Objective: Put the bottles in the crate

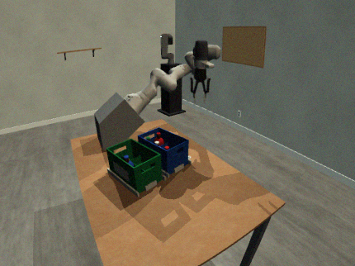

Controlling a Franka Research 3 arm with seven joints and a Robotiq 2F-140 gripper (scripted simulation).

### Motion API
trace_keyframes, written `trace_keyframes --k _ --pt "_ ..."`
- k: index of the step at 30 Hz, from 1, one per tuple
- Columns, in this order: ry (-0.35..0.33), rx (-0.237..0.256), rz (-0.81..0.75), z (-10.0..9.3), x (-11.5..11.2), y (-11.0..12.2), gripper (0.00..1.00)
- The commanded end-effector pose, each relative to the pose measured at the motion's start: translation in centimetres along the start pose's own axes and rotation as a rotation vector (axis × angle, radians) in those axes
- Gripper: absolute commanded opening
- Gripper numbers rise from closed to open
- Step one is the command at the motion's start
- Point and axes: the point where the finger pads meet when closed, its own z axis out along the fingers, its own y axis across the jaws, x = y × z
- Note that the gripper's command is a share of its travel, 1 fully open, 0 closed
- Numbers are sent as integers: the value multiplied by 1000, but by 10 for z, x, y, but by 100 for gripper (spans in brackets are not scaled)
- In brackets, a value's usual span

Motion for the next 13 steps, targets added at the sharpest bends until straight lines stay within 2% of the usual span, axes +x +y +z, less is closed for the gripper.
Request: trace_keyframes --k 1,13 --pt "-1 3 2 0 -1 -2 38" --pt "-1 3 2 0 -1 -2 38"
